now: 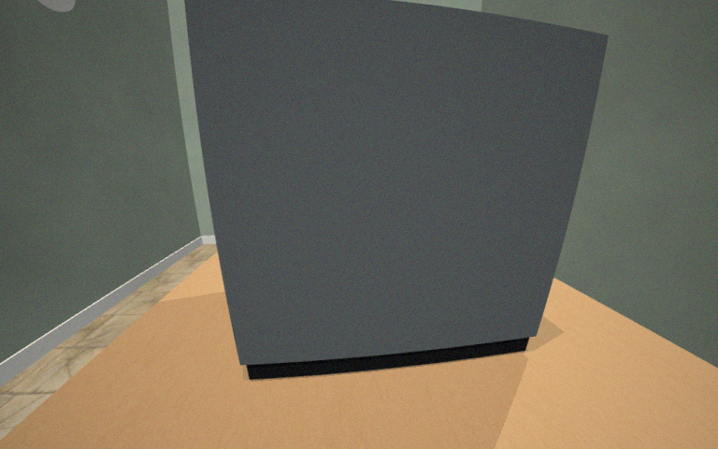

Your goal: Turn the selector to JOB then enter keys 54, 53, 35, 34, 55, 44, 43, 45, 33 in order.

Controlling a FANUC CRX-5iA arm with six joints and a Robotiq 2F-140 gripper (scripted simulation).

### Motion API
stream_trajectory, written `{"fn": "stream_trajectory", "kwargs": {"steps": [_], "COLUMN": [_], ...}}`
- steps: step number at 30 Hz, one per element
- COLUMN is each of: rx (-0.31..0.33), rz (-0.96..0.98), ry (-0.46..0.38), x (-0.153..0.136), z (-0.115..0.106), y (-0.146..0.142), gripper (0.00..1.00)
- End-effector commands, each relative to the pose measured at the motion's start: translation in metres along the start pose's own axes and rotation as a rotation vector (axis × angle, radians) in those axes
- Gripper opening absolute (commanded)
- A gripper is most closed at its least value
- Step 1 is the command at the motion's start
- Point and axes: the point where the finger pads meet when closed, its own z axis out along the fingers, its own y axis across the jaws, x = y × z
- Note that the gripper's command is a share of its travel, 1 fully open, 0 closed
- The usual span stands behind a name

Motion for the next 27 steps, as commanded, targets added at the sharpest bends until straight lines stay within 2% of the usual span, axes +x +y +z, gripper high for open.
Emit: {"fn": "stream_trajectory", "kwargs": {"steps": [1, 15, 27], "rx": [0.000, 0.000, 0.000], "rz": [0.000, 0.000, 0.000], "ry": [0.000, 0.000, 0.000], "x": [0.000, 0.000, -0.001], "z": [-0.002, -0.025, -0.027], "y": [0.000, 0.000, 0.000], "gripper": [0.00, 0.00, 0.00]}}
